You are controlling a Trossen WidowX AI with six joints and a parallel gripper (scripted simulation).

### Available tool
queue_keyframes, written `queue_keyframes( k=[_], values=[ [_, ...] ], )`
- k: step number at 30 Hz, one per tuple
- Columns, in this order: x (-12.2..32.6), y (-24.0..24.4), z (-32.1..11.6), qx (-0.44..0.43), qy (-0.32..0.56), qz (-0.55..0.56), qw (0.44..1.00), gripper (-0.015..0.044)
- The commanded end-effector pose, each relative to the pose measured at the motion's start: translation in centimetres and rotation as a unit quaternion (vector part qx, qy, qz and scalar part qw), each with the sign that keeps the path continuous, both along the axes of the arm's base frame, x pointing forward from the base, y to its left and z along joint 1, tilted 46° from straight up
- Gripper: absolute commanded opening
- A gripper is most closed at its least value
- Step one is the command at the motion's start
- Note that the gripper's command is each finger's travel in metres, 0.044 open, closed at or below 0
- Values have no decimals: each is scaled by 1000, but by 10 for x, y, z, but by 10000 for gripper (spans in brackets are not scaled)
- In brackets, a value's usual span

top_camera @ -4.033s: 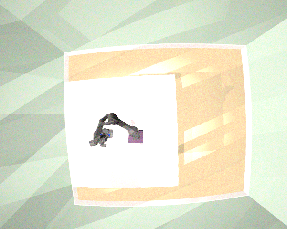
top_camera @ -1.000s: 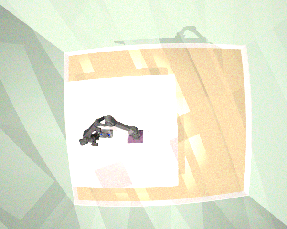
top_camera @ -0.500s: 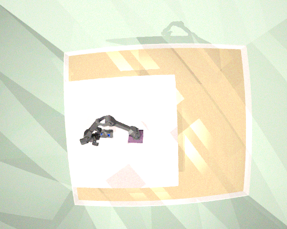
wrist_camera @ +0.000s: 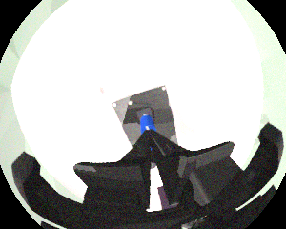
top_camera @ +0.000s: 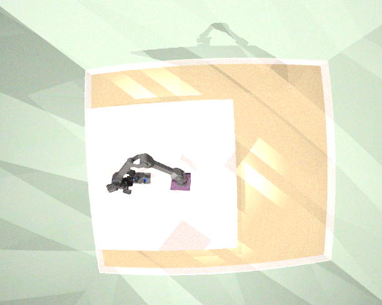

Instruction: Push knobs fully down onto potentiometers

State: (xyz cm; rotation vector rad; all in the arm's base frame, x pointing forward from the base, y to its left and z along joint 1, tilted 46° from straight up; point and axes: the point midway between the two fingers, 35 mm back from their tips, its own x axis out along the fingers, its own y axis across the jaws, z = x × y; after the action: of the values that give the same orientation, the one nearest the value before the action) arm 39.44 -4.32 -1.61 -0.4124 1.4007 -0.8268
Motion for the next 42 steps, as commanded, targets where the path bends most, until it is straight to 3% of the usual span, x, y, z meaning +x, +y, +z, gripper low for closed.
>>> queue_keyframes(
  k=[1, 42],
  values=[
    [0, -1, -1, -2, 1, 2, 1000, 0],
    [0, -6, -5, -2, 1, 2, 1000, 0]
  ],
)
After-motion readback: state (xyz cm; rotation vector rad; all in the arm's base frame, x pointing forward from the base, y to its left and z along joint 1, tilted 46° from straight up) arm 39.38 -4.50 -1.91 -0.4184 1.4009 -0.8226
